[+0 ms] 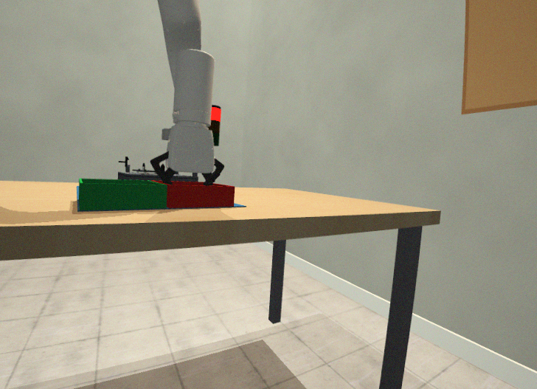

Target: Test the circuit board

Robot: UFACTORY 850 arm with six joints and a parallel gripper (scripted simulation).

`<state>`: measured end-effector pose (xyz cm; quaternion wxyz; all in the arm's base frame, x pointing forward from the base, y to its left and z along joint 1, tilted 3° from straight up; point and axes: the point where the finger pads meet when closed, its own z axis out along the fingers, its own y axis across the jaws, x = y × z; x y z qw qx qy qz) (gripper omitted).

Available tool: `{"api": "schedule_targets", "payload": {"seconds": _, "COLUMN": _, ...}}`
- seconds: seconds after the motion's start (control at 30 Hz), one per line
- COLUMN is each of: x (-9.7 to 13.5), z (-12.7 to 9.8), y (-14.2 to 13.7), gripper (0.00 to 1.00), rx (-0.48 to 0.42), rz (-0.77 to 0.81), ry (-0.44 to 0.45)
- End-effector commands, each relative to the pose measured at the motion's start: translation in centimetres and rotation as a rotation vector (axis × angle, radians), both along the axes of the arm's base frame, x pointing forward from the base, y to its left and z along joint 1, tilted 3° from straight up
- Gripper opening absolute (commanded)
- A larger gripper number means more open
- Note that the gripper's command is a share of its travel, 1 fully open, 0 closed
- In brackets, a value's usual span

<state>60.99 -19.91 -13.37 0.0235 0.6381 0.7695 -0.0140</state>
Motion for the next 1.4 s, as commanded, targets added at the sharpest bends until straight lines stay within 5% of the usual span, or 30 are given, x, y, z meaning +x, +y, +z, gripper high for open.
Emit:
{"api": "schedule_targets", "payload": {"seconds": 0.0, "x": 0.1, "z": 0.1, "y": 0.0, "gripper": 1.0, "rx": -0.001, "rz": 0.0, "ry": -0.002}}
{"api": "schedule_targets", "payload": {"seconds": 0.57, "x": 0.1, "z": 1.1, "y": 0.0, "gripper": 1.0, "rx": -0.001, "rz": 0.0, "ry": -0.002}}
{"api": "schedule_targets", "payload": {"seconds": 1.37, "x": -0.2, "z": 13.5, "y": 0.7, "gripper": 1.0, "rx": -0.001, "rz": 0.0, "ry": -0.002}}
